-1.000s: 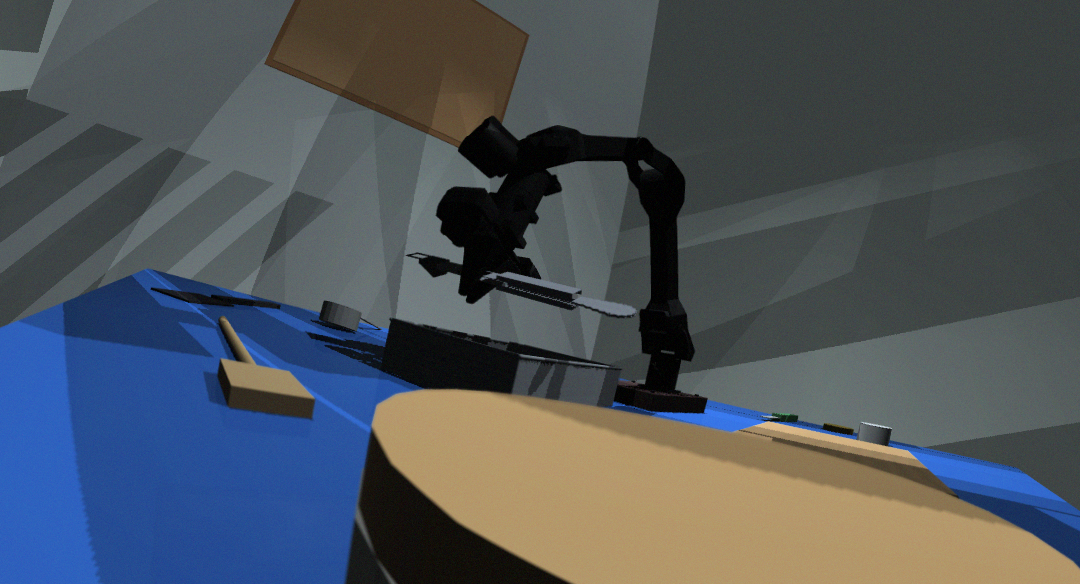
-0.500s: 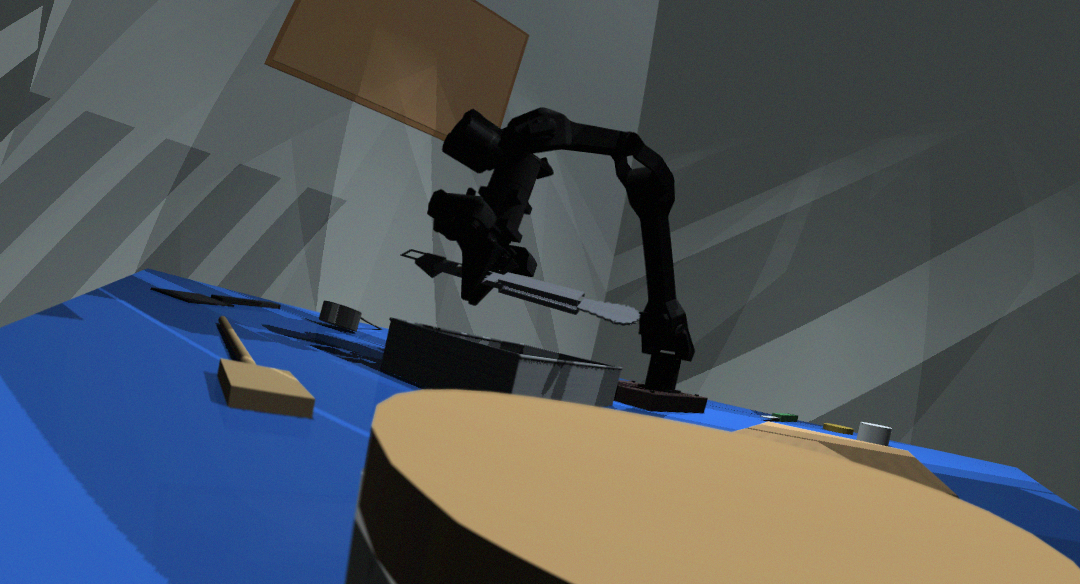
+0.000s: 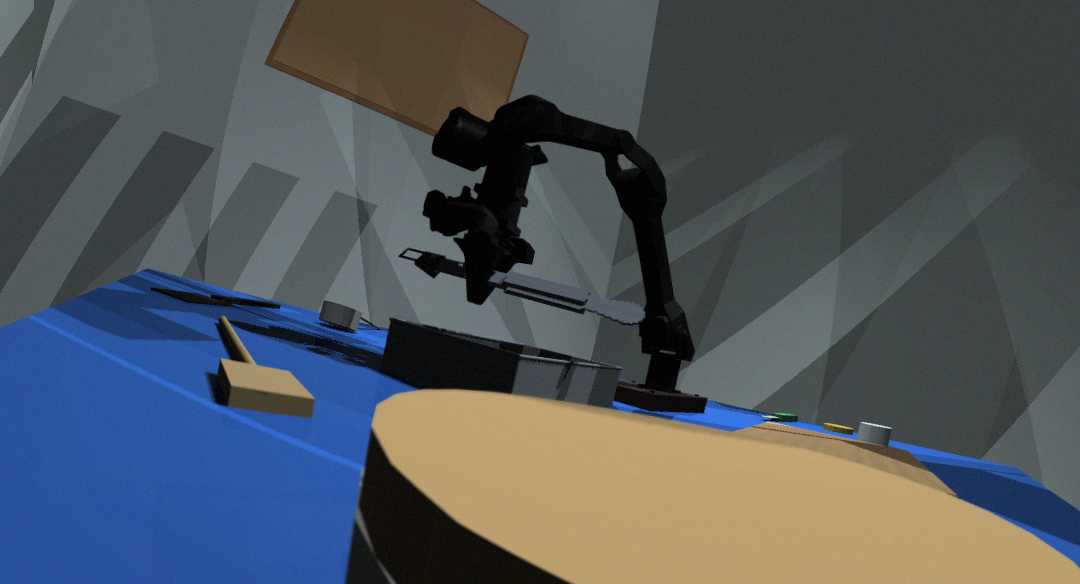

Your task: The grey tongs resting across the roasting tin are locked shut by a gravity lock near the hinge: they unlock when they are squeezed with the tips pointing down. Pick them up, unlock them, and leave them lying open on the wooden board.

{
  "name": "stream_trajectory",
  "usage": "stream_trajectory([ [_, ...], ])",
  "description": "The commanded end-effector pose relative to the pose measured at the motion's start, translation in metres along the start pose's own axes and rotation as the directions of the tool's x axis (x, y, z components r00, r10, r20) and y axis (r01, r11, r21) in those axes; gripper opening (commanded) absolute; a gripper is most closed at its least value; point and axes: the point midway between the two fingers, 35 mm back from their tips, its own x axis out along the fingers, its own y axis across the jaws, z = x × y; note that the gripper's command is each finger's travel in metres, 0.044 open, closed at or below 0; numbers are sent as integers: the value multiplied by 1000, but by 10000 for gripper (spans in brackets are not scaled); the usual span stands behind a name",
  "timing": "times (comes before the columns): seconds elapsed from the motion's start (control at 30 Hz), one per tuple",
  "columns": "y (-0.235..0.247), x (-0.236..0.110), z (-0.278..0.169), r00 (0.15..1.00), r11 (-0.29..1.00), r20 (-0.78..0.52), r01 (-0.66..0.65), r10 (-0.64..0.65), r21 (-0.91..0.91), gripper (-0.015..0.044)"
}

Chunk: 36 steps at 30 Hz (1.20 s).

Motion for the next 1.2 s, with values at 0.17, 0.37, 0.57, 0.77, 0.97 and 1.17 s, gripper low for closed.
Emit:
stream_trajectory([
  [0.17, 0, -1, -2, 1000, 1000, 0, 6, -6, -9, -150],
  [0.37, 15, -7, -27, 1000, 997, -3, 4, -5, -73, -150],
  [0.57, 32, -16, -65, 1000, 986, -8, -6, 5, -165, -150],
  [0.77, 45, -25, -104, 1000, 967, -12, -7, 4, -255, -150],
  [0.97, 53, -35, -144, 1000, 939, -17, -10, 4, -344, -150],
  [1.17, 58, -44, -184, 1000, 901, -19, -13, 6, -433, -150],
])
